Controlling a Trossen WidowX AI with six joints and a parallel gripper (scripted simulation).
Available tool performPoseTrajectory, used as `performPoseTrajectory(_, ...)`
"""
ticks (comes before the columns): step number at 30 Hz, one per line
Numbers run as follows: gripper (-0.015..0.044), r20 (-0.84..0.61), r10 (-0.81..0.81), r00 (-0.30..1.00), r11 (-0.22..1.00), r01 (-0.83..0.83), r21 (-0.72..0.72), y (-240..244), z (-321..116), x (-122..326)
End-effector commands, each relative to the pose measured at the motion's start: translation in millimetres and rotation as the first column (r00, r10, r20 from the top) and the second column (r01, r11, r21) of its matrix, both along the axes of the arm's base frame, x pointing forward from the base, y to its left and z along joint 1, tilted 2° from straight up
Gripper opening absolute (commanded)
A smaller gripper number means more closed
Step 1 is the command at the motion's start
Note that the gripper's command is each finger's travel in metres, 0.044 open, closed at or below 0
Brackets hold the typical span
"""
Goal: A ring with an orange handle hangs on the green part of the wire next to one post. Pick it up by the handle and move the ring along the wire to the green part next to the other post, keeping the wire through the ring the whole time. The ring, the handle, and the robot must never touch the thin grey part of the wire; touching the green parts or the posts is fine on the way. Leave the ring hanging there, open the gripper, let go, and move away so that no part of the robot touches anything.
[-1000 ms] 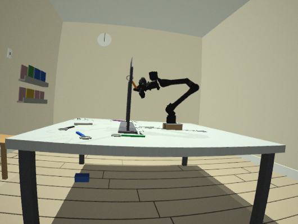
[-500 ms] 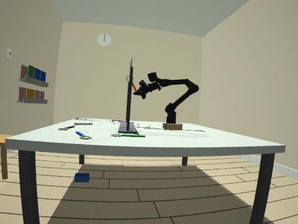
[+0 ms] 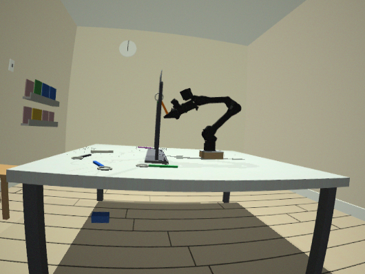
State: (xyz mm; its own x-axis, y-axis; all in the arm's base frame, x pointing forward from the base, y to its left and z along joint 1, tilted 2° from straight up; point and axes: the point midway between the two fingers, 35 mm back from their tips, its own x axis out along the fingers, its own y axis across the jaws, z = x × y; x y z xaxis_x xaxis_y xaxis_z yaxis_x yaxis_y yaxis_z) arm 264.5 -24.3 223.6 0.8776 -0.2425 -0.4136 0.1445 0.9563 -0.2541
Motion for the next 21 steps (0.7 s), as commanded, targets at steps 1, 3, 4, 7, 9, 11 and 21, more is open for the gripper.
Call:
performPoseTrajectory(1, -0.0150, 0.006, -0.003, 1.000, 0.997, 0.002, 0.075, 12.1, 0.5, 0.7)
performPoseTrajectory(3, -0.0150, 0.007, -0.001, 1.000, 0.995, 0.001, 0.099, 16.6, 0.1, 0.8)
performPoseTrajectory(4, -0.0150, 0.007, -0.001, 1.000, 0.994, 0.000, 0.110, 18.8, 0.0, 0.9)
performPoseTrajectory(7, -0.0150, 0.008, 0.000, 1.000, 0.991, -0.002, 0.136, 24.6, -0.2, 1.1)
performPoseTrajectory(9, -0.0150, 0.009, 0.001, 1.000, 0.988, -0.002, 0.152, 28.2, -0.3, 1.2)
performPoseTrajectory(11, -0.0150, 0.009, 0.002, 1.000, 0.987, -0.003, 0.163, 31.5, -0.4, 1.3)
performPoseTrajectory(21, -0.0150, 0.011, 0.004, 1.000, 0.980, -0.006, 0.201, 45.5, -0.5, 1.7)
